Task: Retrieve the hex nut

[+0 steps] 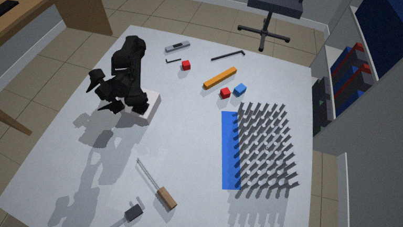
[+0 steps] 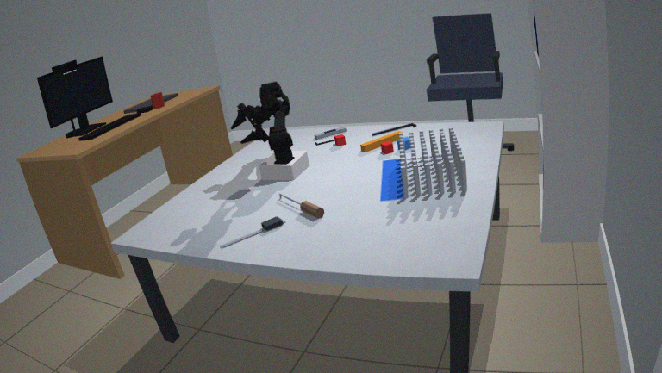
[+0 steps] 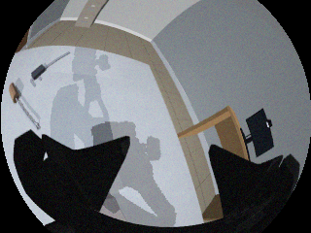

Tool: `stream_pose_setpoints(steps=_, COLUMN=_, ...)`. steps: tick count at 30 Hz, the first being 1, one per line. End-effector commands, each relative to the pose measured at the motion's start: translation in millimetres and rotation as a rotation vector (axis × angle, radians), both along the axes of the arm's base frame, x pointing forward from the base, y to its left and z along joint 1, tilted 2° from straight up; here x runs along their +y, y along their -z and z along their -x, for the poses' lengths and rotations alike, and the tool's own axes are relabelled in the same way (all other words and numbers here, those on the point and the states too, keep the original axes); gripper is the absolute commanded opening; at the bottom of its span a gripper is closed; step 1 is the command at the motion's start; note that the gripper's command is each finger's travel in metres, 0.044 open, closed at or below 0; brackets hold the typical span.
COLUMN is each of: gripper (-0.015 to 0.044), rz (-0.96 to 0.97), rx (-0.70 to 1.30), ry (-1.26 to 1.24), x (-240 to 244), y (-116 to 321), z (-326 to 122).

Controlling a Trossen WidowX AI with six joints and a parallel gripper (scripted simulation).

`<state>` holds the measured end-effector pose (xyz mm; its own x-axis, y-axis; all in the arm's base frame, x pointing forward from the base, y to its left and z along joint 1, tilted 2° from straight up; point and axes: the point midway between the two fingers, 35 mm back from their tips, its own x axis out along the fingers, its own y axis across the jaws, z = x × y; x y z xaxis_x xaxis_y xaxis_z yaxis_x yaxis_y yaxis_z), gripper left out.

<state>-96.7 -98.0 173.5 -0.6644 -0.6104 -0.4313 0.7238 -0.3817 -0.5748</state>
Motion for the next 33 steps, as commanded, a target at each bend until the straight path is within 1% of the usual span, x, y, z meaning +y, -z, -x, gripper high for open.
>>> stream_pose_setpoints(steps=1, gripper=0.0426, rz=-0.001, rx=-0.006, ry=-0.008, x=-1.9, y=0.2, z=-1.8)
stream_pose_setpoints(steps=2, gripper=0.044, rz=-0.004, rx=-0.023, ry=-0.032, x=-7.5, y=1.0, z=-7.2)
stream_pose_setpoints(steps=4, gripper=0.044, rz=-0.015, rx=-0.085, ry=-0.123, x=-27.1, y=3.7, z=-28.9)
stream_pose_setpoints(steps=10, gripper=0.044, rz=-0.066, rx=-0.277, ry=-0.436, x=-75.8, y=13.5, z=-116.2)
stream_pose_setpoints(steps=14, gripper=0.044, rz=-0.108, rx=-0.386, ry=-0.658, x=-92.3, y=19.7, z=-182.7)
stream_pose_setpoints(steps=17, gripper=0.044, rz=-0.143, rx=-0.462, ry=-0.83, x=-94.8, y=24.5, z=-234.6)
stream_pose_setpoints(steps=21, gripper=0.044, rz=-0.193, rx=-0.557, ry=-1.066, x=-84.5, y=31.1, z=-303.1)
stream_pose_setpoints(steps=25, gripper=0.044, rz=-0.247, rx=-0.643, ry=-1.309, x=-58.8, y=38.0, z=-367.0)
stream_pose_setpoints(steps=29, gripper=0.044, rz=-0.303, rx=-0.723, ry=-1.559, x=-19.3, y=45.6, z=-421.9)
stream_pose_setpoints(steps=33, gripper=0.044, rz=-0.361, rx=-0.796, ry=-1.814, x=31.9, y=54.0, z=-464.6)
